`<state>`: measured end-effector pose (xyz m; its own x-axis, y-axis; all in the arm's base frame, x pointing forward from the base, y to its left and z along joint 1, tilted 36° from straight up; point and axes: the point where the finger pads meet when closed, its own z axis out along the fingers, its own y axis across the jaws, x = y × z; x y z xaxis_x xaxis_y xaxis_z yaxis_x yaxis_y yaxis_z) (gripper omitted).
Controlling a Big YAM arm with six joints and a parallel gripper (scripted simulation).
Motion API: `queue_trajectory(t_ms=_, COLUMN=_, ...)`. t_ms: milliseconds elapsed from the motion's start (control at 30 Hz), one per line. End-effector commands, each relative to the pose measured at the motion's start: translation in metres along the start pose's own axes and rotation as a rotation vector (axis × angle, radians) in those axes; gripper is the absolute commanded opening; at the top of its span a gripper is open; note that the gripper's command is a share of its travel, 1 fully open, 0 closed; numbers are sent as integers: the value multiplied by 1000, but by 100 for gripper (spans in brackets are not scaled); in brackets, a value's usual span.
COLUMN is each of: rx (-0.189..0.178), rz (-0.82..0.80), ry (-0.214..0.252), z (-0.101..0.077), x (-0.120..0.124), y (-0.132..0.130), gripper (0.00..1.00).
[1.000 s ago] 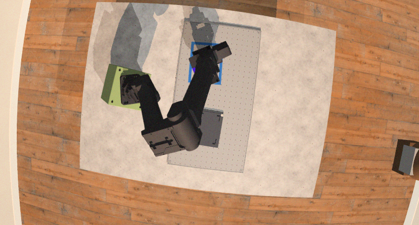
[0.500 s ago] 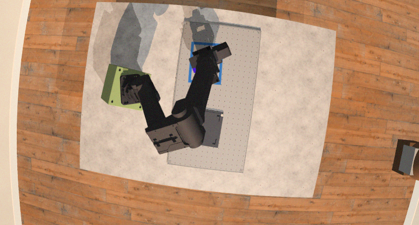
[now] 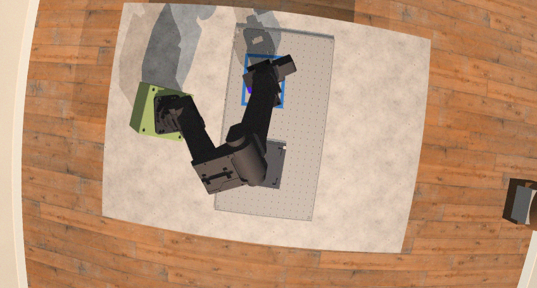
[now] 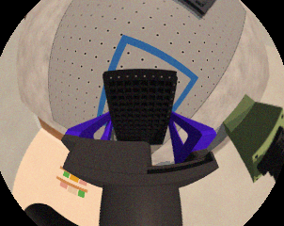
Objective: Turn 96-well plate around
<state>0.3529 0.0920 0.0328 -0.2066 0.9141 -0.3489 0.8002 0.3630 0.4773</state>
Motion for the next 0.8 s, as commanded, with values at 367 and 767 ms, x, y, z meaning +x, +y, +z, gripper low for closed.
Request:
queue_trajectory(t_ms=367, rx=-4, rz=0, ry=-3, z=11, x=-2, y=1, gripper=0)
queue_trajectory(t_ms=767, rx=-6, rz=2, ry=-4, z=18, x=-3, y=3, gripper=0)
